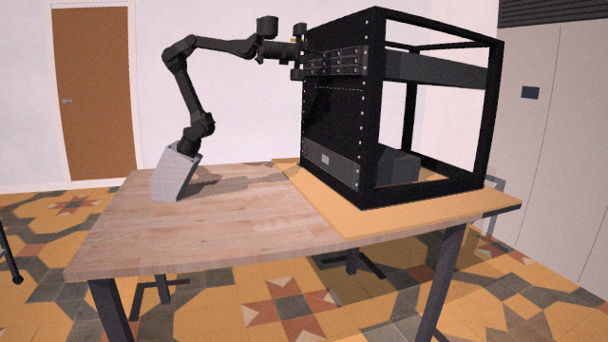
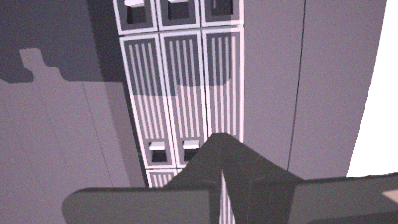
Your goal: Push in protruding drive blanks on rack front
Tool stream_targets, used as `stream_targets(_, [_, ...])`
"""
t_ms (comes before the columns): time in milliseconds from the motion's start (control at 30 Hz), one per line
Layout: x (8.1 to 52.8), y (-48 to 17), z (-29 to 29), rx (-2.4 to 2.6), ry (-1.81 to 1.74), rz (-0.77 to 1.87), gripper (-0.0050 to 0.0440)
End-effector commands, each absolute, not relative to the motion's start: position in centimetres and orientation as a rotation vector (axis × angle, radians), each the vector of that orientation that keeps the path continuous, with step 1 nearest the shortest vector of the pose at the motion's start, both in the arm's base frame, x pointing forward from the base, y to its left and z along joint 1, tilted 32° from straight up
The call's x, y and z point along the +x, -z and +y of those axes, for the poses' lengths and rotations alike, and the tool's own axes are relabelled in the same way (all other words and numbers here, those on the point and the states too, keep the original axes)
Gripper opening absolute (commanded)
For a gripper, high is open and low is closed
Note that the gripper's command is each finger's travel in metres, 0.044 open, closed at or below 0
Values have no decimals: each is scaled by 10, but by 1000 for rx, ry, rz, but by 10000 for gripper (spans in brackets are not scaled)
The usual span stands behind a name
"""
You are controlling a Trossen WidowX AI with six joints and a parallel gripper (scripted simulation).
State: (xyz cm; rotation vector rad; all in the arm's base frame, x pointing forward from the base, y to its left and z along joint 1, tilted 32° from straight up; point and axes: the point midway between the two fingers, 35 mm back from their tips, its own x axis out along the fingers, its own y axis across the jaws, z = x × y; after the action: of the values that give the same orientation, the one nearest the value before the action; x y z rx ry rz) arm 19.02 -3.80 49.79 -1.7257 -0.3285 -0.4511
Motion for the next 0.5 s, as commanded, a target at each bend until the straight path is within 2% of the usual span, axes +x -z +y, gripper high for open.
stream_targets(0, [184, -509, -34, -1739, 474, -349, -50])
stream_targets(467, [181, -513, -29, -1738, 474, -349, -50])
